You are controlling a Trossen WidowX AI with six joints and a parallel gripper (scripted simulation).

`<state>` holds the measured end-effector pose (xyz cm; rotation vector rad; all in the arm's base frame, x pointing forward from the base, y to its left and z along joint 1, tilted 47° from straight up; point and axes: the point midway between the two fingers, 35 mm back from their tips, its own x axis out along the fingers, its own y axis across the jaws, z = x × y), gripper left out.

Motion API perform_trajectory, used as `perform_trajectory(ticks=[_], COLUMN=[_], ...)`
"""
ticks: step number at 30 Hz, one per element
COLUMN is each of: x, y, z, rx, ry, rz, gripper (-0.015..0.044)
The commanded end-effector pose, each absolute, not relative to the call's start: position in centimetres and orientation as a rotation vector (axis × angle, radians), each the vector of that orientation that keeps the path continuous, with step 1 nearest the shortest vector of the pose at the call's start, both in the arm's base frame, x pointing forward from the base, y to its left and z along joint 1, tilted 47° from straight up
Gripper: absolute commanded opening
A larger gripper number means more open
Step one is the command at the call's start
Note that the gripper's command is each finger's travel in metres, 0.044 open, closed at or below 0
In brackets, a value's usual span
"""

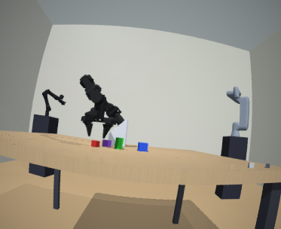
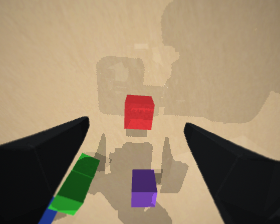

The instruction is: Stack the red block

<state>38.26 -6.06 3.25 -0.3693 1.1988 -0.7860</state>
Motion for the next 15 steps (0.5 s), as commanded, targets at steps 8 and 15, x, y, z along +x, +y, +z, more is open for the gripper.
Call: perform_trajectory(ticks=[8,15], x=[38.4,38.6], y=[-7.5,-8.3], z=[1.9,1.1], rx=[-0.378,-0.379], ry=[1.206,1.205], rz=[-0.790,-0.791], gripper=[0.0440,0.0440])
